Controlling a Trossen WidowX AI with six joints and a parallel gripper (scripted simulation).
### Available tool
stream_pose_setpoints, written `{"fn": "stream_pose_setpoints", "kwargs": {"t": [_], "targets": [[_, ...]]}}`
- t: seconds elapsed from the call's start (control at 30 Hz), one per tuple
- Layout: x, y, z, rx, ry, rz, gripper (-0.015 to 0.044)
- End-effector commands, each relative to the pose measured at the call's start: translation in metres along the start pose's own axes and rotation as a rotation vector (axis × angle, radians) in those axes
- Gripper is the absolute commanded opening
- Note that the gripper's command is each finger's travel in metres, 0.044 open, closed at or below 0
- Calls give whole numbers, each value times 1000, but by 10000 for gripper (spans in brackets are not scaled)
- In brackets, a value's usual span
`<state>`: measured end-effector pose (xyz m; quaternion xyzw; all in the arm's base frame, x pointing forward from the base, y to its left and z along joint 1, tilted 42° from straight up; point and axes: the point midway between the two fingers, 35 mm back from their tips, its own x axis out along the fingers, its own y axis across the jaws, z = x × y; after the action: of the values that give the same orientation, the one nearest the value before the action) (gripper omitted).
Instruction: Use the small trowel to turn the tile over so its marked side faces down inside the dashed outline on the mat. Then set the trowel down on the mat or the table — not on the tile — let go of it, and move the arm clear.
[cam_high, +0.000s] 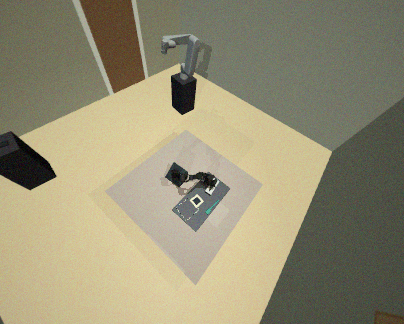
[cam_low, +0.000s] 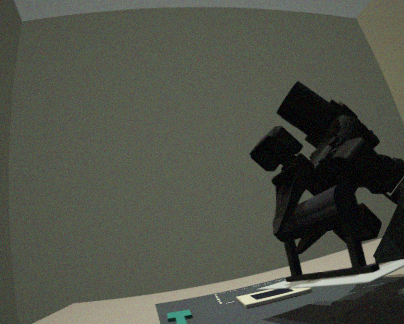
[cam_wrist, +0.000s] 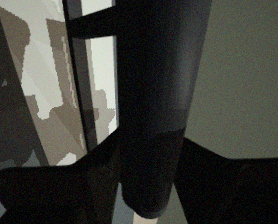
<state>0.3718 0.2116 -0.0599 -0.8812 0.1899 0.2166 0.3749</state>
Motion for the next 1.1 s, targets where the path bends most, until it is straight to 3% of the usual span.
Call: {"fn": "stream_pose_setpoints", "kwargs": {"t": [0.0,0.2,1.07], "targets": [[-8,-1,-33,117,78,-24,0],[-16,10,-68,225,166,-32,0],[0,27,-70,225,167,-31,0]]}}
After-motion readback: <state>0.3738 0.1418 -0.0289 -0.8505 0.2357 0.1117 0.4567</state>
